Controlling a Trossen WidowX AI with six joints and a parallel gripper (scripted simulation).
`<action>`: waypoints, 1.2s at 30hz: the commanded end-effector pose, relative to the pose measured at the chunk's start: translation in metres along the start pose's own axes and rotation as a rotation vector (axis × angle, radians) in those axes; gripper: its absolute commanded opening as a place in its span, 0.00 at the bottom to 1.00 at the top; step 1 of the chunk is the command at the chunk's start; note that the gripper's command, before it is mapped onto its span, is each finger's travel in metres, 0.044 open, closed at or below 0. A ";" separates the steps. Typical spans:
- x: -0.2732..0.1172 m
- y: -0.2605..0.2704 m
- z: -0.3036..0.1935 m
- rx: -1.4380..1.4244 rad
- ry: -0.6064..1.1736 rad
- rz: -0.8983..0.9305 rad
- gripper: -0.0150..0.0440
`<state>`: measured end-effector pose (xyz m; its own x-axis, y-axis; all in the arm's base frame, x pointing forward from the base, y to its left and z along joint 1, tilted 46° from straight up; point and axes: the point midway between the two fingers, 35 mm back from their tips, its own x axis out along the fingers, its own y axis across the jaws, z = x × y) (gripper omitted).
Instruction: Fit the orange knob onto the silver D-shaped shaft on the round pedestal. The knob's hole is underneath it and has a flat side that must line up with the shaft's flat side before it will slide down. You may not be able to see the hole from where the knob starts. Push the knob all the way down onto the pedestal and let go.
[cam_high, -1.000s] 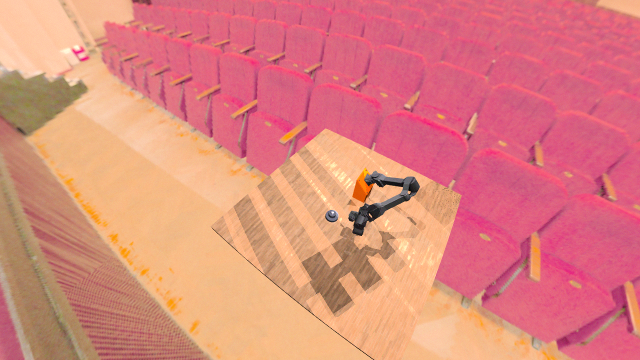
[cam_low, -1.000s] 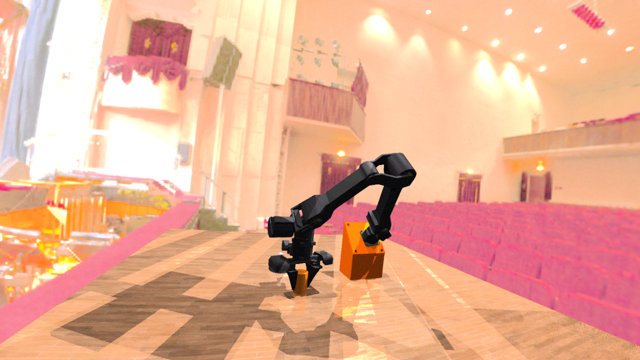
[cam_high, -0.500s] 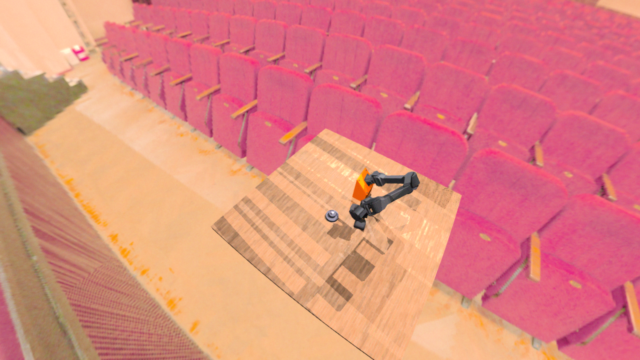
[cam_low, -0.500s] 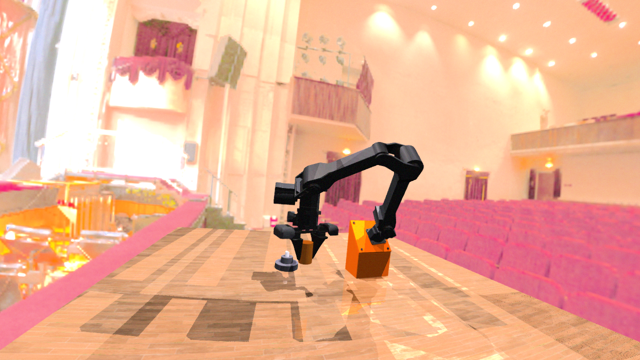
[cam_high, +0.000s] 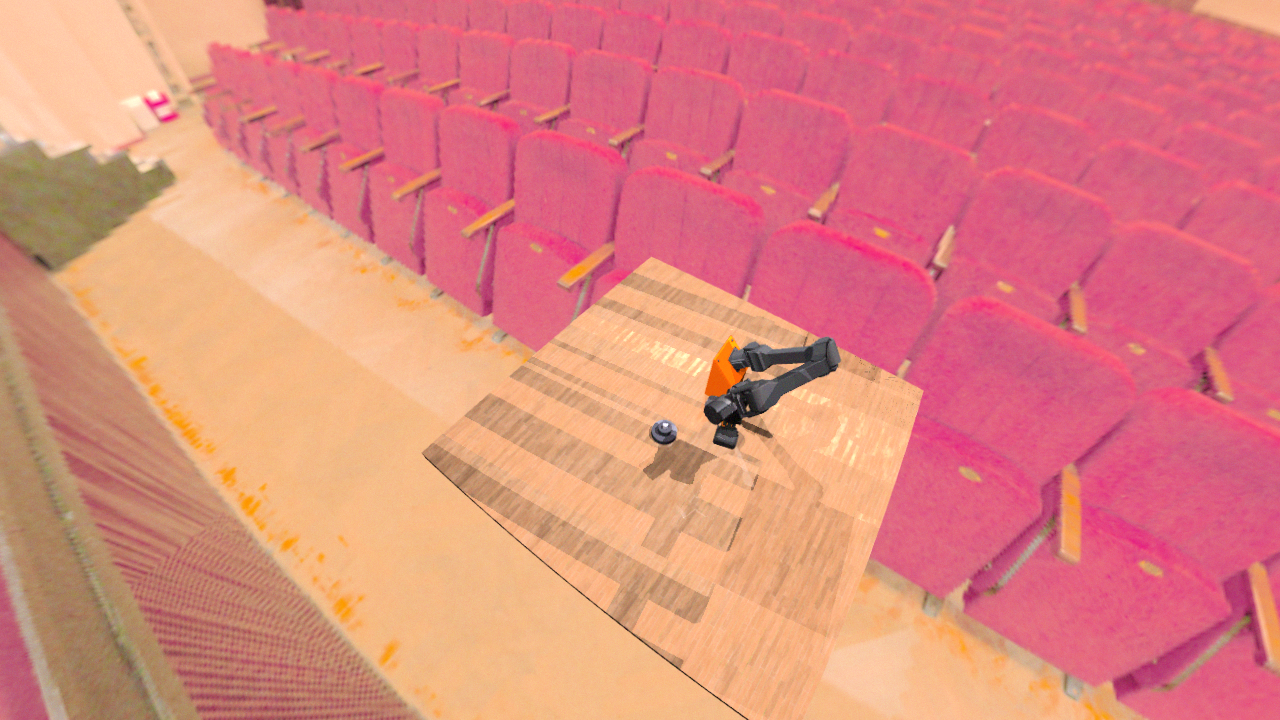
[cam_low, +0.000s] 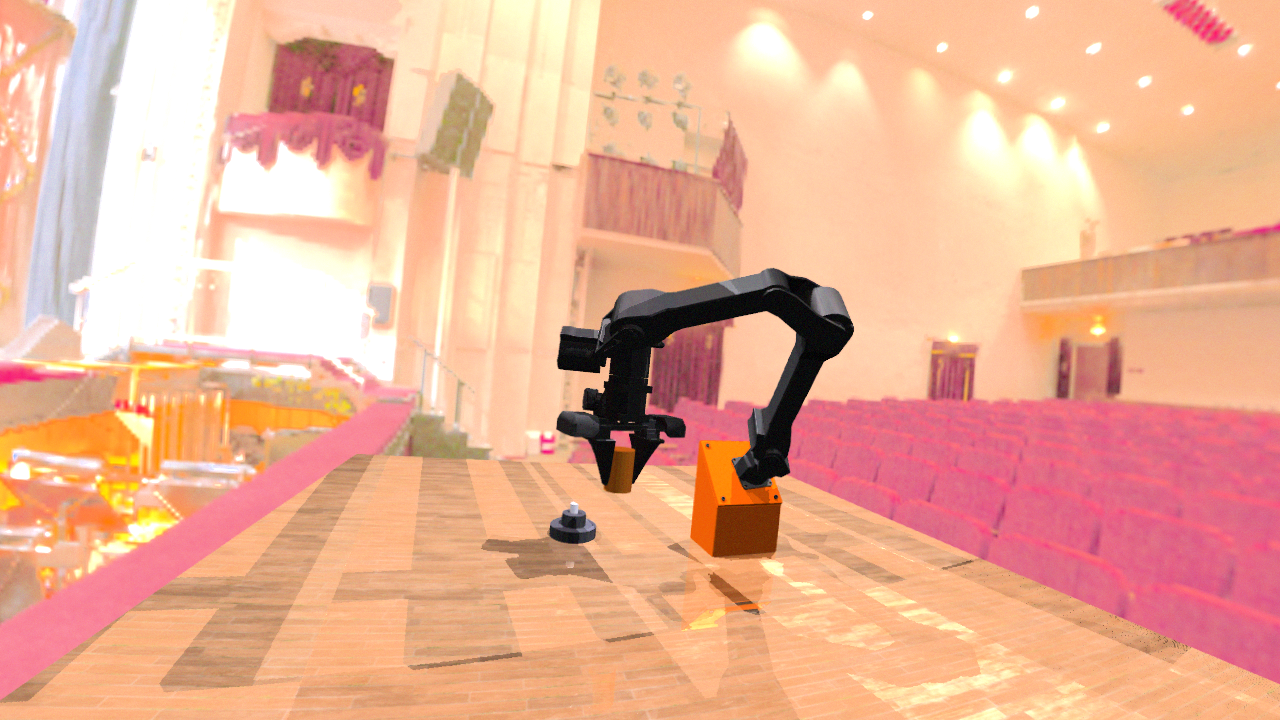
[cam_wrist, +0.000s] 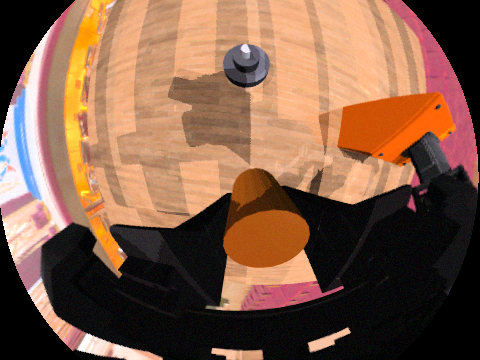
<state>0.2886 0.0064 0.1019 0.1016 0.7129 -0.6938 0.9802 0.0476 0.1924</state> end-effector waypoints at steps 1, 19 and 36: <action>-0.005 -0.001 0.000 0.004 0.002 0.051 0.25; -0.041 -0.017 0.004 0.012 0.001 0.432 0.25; -0.077 -0.032 0.007 0.016 -0.003 0.801 0.25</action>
<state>0.2531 -0.0502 0.1389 0.7361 0.5515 -0.3924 0.6597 -0.4551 0.5980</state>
